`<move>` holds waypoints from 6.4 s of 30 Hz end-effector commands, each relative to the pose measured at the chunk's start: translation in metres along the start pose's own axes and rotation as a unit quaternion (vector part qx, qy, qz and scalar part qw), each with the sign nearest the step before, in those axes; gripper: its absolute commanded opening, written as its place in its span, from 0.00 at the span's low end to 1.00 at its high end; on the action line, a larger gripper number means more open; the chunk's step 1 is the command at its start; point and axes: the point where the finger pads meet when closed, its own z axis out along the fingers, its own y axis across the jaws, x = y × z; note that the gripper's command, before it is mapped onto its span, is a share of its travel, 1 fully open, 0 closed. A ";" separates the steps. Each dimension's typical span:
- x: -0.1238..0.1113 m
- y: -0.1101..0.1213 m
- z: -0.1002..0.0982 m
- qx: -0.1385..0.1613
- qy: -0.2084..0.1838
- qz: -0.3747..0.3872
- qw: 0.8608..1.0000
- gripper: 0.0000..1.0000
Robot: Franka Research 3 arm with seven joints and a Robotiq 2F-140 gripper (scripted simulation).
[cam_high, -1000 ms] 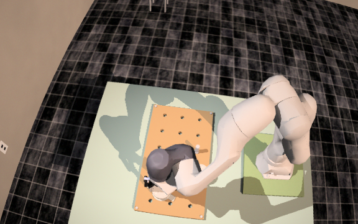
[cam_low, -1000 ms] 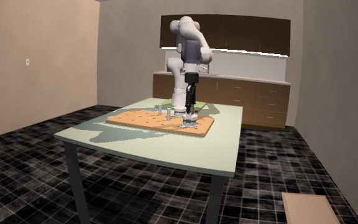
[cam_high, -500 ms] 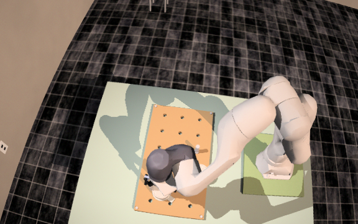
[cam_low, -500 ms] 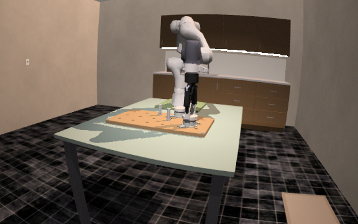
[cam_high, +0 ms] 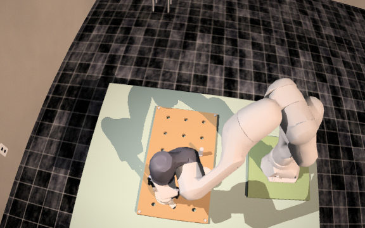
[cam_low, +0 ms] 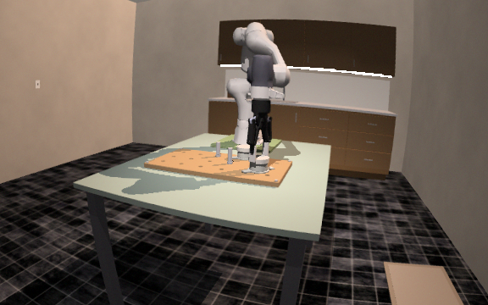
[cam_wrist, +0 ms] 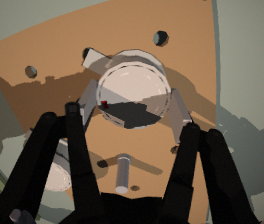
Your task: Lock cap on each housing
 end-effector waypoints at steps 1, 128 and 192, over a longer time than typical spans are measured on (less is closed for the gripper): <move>0.000 -0.002 0.002 -0.001 -0.004 0.046 0.999 0.10; -0.010 0.016 0.002 -0.001 -0.004 0.224 0.975 0.10; -0.070 0.037 0.001 -0.001 -0.004 0.224 0.975 0.10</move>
